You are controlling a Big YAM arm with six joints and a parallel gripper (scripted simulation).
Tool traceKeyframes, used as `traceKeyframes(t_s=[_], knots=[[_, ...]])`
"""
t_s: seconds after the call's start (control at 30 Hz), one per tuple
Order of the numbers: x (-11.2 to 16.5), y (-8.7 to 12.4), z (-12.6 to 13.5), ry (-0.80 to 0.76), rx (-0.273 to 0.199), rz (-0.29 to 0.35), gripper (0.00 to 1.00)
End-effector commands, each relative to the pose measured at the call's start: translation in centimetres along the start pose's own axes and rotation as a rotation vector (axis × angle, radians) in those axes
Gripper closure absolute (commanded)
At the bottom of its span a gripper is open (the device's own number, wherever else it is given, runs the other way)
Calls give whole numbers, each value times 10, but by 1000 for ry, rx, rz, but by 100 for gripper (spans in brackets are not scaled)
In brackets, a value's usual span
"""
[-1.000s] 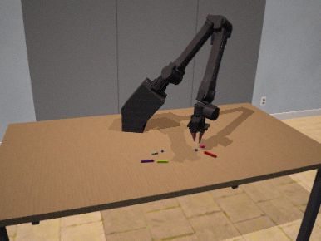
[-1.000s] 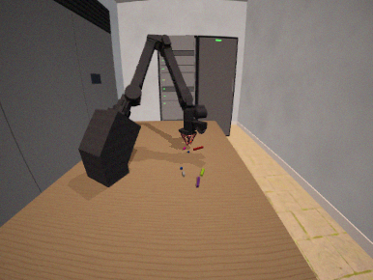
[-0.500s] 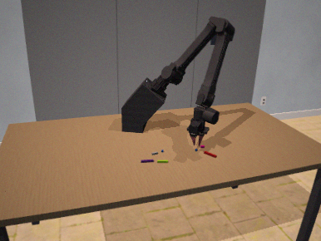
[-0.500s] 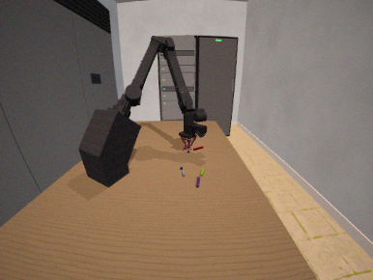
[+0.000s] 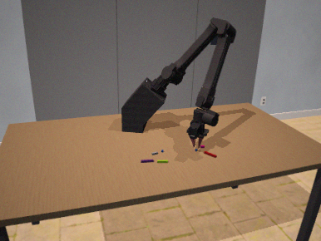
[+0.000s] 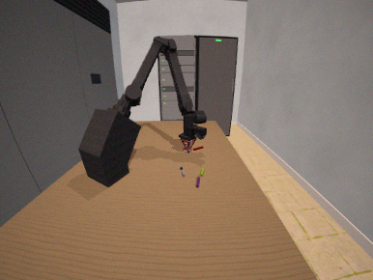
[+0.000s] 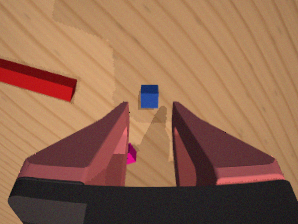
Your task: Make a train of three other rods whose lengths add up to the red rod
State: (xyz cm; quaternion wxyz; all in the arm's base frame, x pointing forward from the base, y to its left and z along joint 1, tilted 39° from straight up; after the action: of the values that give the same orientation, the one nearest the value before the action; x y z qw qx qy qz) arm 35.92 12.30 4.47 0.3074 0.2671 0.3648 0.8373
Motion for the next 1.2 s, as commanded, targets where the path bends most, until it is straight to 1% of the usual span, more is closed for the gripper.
traceKeyframes(t_s=[0.0, 0.1, 1.17], knots=[[0, -5, 7, 0, -9, -4, 76], [1, -6, 4, -4, -2, -1, 76], [1, -6, 4, -4, -2, -1, 76]])
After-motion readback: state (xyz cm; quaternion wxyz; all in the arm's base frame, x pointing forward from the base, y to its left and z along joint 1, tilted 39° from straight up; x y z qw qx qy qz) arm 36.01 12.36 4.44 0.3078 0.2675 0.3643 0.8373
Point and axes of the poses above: the point where the finger pads meet when closed, its own y axis back along the fingers, its own z axis across the jaws, x = y × z, the point moved 7 cm from there along y, back along the fingers, and after that the axes turned 5 degrees about -y, right-handed, at the moved point
